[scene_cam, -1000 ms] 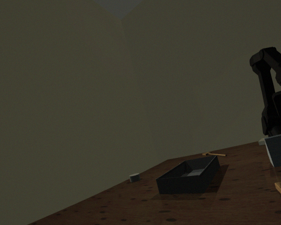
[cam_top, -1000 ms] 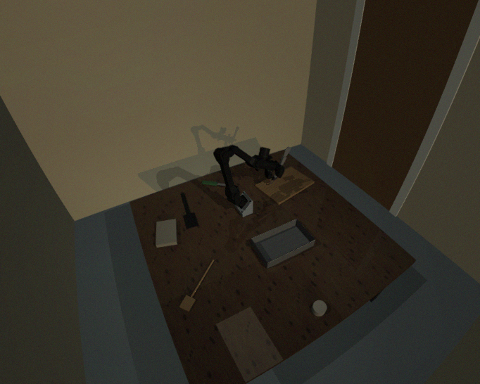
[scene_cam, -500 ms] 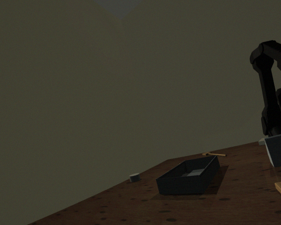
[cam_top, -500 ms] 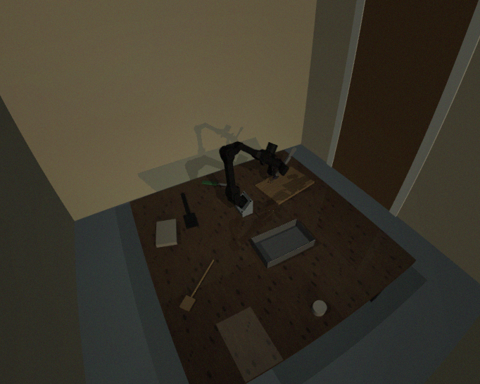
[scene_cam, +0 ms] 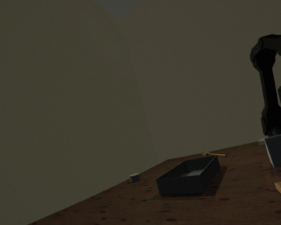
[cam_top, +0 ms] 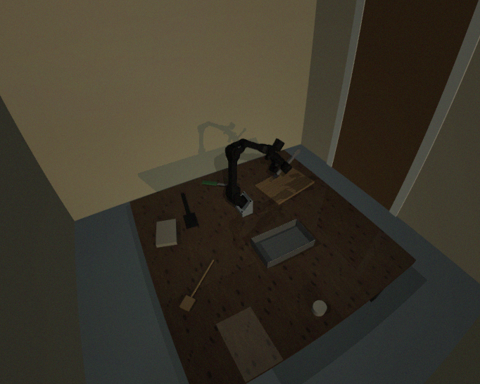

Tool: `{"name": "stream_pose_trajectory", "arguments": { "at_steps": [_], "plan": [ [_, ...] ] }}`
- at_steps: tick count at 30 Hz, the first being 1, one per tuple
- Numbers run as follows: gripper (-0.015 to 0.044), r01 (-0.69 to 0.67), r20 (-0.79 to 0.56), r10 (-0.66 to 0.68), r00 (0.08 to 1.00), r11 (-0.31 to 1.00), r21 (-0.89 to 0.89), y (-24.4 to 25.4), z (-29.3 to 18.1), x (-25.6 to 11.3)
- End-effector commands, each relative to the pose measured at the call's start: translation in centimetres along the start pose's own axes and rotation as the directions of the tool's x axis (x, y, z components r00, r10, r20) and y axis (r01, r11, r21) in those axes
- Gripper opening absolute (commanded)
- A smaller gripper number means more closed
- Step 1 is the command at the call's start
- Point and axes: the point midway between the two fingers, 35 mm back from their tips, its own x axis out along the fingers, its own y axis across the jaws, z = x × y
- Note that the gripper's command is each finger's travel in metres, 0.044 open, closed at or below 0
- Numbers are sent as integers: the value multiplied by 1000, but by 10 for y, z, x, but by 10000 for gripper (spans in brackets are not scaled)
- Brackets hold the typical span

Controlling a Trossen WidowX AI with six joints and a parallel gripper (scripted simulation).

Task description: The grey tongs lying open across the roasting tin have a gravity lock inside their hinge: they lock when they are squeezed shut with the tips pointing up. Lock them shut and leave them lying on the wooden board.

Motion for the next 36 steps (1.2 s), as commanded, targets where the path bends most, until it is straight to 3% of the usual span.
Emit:
{"name": "stream_pose_trajectory", "arguments": {
  "at_steps": [1,18,36],
  "plan": [
    [-150,7,42,-6,999,1000,-4,-1,-8,-1],
    [-150,11,271,-7,963,1000,-11,0,-11,-1],
    [-150,26,499,-22,867,1000,0,5,-8,-13]
  ]
}}
